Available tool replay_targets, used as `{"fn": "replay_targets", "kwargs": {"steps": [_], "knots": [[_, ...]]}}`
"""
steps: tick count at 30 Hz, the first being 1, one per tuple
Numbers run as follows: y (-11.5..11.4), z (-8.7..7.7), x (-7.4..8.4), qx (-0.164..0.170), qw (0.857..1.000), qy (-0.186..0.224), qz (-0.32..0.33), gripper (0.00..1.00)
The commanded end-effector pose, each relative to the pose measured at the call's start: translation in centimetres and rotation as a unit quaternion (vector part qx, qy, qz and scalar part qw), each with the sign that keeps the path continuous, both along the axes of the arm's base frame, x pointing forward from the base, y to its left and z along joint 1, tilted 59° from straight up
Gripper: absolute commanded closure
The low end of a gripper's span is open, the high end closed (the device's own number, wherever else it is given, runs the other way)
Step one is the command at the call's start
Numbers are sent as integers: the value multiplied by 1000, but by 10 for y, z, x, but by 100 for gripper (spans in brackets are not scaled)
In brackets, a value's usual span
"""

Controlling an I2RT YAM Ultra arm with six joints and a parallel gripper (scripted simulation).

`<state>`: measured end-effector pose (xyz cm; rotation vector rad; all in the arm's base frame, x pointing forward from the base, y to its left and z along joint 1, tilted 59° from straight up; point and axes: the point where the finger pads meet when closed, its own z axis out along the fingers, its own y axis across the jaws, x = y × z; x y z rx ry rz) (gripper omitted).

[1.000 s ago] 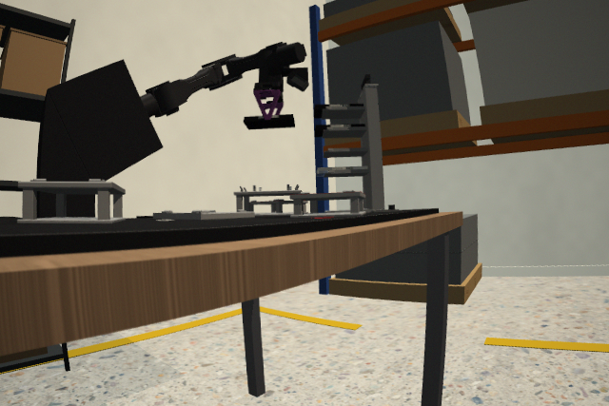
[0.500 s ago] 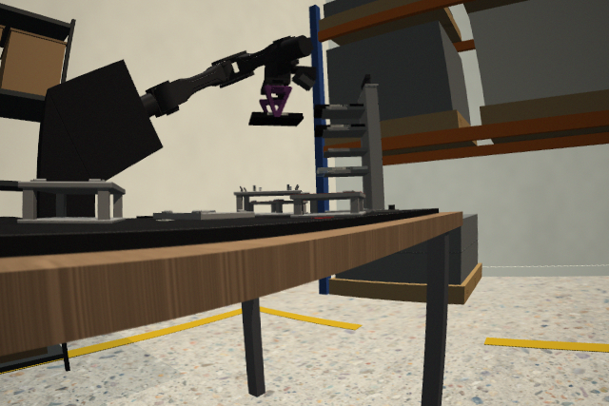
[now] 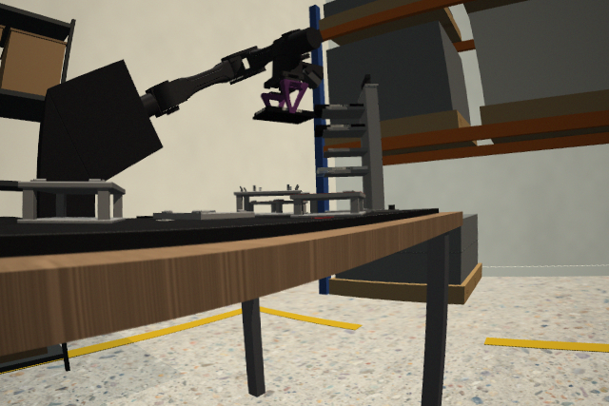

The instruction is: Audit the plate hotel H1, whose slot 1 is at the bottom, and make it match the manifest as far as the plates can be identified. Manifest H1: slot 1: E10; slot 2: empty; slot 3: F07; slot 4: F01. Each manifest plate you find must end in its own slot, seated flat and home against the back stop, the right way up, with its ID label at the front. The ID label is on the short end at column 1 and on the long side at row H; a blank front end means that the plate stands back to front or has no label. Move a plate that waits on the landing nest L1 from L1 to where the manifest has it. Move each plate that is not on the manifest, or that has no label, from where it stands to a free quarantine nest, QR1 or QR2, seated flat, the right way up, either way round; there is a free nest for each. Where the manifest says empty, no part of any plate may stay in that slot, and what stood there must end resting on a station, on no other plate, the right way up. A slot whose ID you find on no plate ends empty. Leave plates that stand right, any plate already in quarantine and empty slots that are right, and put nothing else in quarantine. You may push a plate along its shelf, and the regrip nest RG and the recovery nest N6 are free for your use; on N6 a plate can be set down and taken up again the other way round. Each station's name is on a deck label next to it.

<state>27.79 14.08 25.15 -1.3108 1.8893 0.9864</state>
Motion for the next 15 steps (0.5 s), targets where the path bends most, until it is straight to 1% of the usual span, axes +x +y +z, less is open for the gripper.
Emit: {"fn": "replay_targets", "kwargs": {"steps": [1,8,15], "knots": [[-6,5,8,0,999,-49,15,14],[-12,0,30,-8,991,-119,56,14],[-18,-4,52,-15,977,-187,98,14]]}}
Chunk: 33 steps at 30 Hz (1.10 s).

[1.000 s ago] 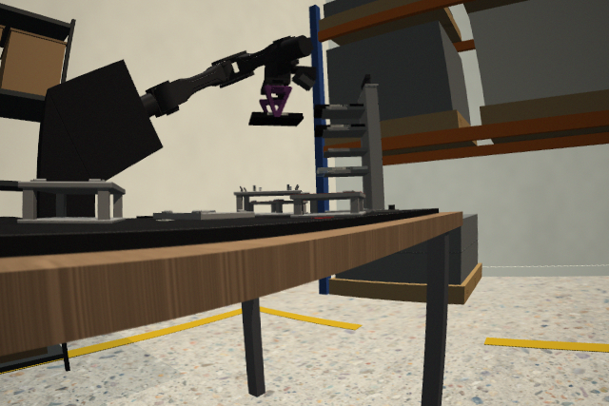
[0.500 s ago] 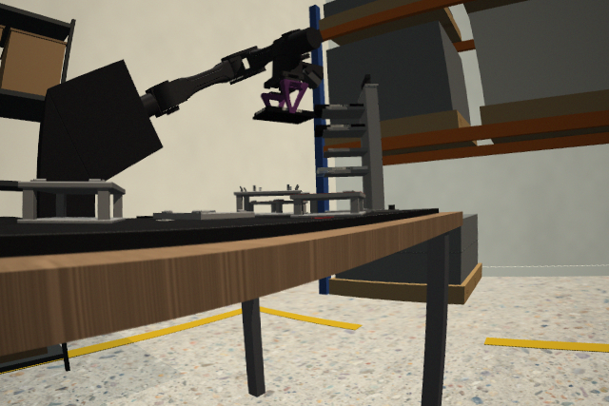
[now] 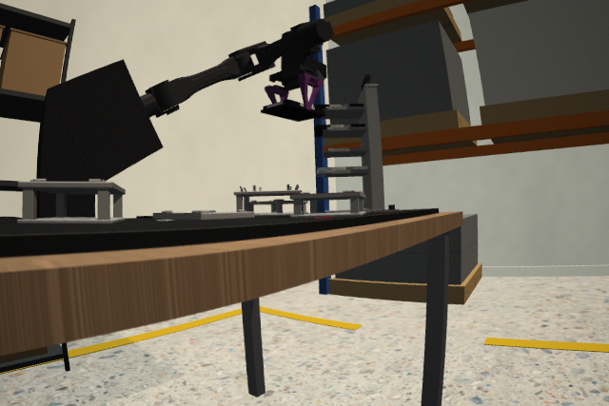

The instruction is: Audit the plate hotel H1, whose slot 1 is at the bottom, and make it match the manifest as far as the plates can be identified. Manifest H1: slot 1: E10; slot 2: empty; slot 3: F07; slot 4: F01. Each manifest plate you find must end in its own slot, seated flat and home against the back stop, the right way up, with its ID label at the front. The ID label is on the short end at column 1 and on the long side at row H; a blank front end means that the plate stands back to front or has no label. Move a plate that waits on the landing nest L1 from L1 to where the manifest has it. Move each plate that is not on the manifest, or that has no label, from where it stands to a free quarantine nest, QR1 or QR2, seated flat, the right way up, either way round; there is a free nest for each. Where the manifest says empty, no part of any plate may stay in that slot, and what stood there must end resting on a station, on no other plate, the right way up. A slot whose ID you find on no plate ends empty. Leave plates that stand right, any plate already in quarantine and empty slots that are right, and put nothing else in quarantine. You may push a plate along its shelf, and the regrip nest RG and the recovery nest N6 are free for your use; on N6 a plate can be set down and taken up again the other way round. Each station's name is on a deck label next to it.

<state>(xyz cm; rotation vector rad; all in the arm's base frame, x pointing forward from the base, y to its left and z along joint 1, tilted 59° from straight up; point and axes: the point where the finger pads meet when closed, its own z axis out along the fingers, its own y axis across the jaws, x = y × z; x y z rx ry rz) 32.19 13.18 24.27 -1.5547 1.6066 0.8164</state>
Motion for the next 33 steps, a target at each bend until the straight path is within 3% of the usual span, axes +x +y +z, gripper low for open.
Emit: {"fn": "replay_targets", "kwargs": {"steps": [1,9,17,19,33], "knots": [[-9,5,8,-1,999,-50,15,14],[-15,0,30,-9,991,-119,57,14],[-21,-6,55,-18,975,-197,104,14],[-21,-6,55,-18,975,-197,104,14],[-32,-15,100,-17,976,-192,100,14]]}}
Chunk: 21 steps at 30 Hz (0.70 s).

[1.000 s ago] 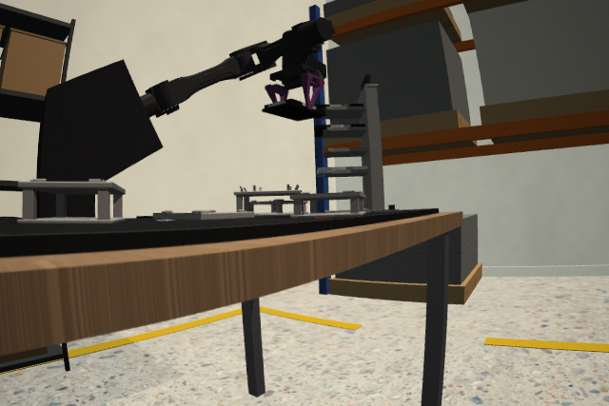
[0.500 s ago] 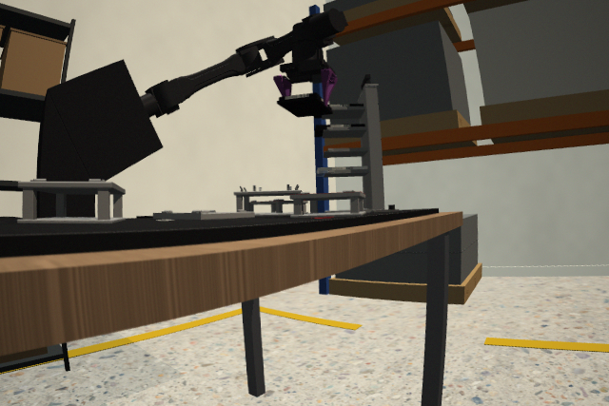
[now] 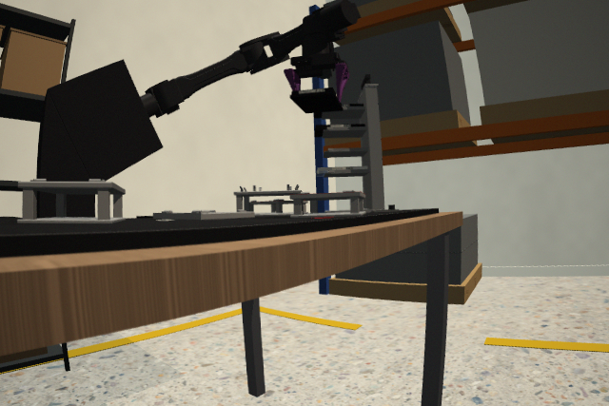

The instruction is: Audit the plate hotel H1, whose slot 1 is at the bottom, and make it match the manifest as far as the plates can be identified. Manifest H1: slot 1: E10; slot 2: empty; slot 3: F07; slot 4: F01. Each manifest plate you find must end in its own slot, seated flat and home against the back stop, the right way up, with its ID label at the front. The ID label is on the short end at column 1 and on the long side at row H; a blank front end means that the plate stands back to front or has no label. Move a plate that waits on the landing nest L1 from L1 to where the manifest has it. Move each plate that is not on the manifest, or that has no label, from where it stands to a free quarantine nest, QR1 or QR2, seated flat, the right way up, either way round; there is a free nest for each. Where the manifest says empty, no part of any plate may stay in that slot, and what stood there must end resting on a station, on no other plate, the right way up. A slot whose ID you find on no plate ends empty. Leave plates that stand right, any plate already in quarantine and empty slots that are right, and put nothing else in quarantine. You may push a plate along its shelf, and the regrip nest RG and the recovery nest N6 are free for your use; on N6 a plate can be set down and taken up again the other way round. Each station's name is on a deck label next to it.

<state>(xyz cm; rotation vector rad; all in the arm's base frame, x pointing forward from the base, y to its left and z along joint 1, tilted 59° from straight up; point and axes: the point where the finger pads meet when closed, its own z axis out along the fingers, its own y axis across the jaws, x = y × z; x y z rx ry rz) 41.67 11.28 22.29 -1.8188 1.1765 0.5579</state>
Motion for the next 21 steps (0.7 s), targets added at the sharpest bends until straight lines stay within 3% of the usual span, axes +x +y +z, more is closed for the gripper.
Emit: {"fn": "replay_targets", "kwargs": {"steps": [1,3,11,21], "knots": [[-14,4,8,2,1000,4,-16,14],[-14,4,8,2,1000,4,-16,14],[-21,-1,39,1,1000,-9,-19,14],[-21,-1,39,1,1000,-9,-19,14]]}}
